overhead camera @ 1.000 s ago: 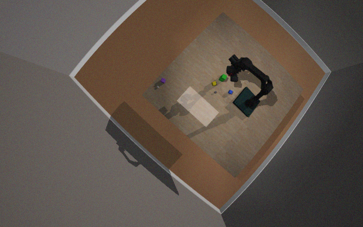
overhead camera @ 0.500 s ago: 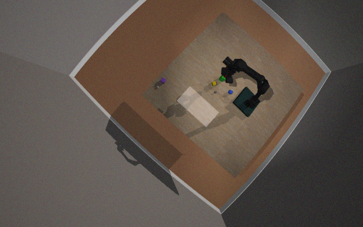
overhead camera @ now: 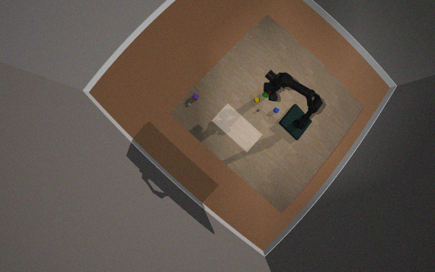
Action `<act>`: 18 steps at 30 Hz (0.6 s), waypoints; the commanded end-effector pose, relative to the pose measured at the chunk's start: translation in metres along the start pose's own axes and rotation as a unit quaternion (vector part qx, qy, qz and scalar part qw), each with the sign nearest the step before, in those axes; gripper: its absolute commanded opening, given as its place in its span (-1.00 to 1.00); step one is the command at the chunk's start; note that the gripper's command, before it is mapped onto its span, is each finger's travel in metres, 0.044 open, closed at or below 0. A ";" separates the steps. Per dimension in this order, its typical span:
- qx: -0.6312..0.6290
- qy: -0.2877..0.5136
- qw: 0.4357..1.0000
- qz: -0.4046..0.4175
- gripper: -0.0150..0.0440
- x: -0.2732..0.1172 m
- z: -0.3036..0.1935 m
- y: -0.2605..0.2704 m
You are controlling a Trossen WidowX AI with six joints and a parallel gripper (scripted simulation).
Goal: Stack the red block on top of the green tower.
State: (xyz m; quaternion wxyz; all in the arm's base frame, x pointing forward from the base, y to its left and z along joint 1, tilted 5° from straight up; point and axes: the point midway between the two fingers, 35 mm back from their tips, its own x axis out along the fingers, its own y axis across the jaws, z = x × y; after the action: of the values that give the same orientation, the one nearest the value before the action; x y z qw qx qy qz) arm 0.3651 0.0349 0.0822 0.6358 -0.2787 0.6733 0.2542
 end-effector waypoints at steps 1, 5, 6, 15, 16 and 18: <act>0.002 -0.004 1.000 0.000 -0.49 0.001 0.001 0.000; 0.002 -0.004 1.000 0.000 -0.49 0.002 0.001 0.000; 0.002 -0.004 1.000 0.000 -0.49 0.002 0.001 0.000; 0.002 -0.004 1.000 0.000 -0.49 0.000 0.001 0.000; 0.002 -0.004 1.000 0.000 -0.49 -0.002 0.001 0.000; 0.000 -0.001 1.000 -0.001 -0.31 0.002 0.000 0.000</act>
State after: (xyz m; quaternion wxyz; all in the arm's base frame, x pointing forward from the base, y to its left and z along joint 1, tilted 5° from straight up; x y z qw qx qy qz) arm 0.3659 0.0349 0.0807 0.6375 -0.2791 0.6719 0.2537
